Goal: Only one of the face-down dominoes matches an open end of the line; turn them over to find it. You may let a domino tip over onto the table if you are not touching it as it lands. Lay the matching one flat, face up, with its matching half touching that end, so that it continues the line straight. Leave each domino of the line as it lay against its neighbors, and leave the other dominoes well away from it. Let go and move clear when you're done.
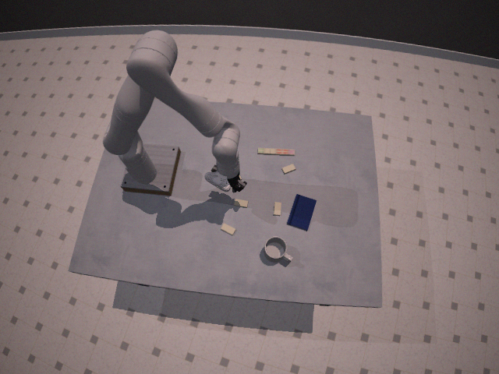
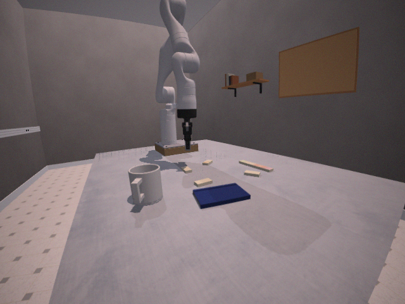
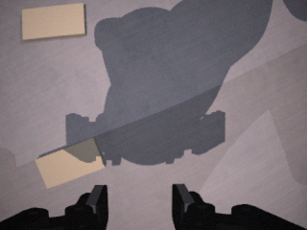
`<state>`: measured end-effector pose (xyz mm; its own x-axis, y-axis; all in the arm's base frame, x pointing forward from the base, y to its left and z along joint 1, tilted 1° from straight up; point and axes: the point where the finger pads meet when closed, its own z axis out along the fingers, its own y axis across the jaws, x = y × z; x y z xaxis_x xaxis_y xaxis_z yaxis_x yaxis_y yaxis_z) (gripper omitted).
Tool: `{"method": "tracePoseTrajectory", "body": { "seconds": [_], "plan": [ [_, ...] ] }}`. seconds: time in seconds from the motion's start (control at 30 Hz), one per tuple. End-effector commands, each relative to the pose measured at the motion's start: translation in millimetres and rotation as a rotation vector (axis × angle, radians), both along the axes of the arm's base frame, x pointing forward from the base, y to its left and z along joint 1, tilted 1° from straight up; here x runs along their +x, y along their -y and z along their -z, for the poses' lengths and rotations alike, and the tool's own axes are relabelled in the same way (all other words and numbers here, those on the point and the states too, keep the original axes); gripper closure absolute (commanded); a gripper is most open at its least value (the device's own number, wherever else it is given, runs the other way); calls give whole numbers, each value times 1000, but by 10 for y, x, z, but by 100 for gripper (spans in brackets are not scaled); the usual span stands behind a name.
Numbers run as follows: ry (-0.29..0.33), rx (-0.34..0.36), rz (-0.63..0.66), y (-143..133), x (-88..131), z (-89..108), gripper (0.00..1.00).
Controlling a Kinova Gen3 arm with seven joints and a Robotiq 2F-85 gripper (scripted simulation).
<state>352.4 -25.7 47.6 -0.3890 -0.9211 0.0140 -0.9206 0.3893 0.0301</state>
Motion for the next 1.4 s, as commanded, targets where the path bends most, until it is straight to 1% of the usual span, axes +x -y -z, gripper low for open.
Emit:
{"method": "tracePoseTrajectory", "body": {
  "seconds": [0.0, 0.23, 0.3, 0.33, 0.4, 0.57, 0.73, 0.77, 0.97, 1.37],
  "plan": [
    [-2, -13, 279, 360, 15, -26, 53],
    [6, -16, 664, 837, 8, -80, 53],
    [6, -16, 664, 837, 8, -80, 53],
    [10, -18, 823, 896, 6, -89, 53],
    [14, -17, 910, 1006, 2, -105, 53],
    [24, -13, 1178, 1216, -8, -140, 53],
    [34, -14, 1441, 1331, -16, -162, 53],
    [35, -15, 1477, 1343, -16, -164, 53],
    [37, -14, 1498, 1364, -18, -168, 53],
    [37, -14, 1499, 1365, -18, -168, 53]
  ]
}}
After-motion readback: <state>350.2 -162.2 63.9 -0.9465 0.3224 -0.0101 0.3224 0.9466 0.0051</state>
